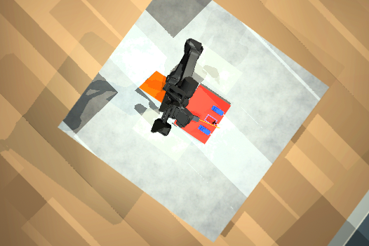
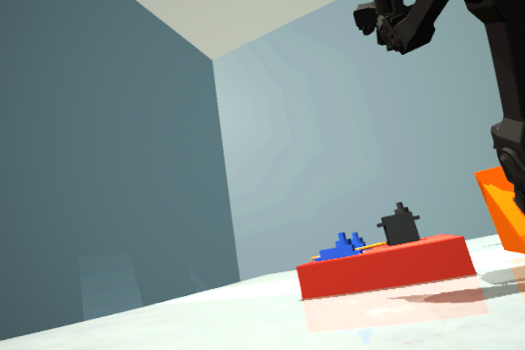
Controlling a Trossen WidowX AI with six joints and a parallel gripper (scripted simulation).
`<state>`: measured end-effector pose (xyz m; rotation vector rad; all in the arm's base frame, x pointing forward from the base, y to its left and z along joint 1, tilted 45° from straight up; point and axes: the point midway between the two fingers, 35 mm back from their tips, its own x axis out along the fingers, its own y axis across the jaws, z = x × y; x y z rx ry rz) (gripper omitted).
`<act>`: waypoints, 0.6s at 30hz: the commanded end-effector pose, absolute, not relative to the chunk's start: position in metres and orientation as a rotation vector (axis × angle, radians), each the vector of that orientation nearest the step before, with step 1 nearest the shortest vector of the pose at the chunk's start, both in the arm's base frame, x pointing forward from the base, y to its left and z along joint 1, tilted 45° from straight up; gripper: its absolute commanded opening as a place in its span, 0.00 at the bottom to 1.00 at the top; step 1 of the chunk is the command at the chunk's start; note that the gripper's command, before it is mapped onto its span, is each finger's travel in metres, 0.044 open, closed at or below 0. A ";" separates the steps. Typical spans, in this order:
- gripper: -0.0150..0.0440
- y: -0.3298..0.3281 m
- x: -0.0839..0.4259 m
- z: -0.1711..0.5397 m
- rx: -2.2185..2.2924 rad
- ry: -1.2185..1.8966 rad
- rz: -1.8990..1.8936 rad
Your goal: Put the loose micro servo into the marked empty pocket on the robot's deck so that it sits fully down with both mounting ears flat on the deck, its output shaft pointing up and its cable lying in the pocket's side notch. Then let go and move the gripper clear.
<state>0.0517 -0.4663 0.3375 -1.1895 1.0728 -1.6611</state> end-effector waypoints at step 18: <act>1.00 -0.486 0.133 0.236 -1.076 1.170 -1.099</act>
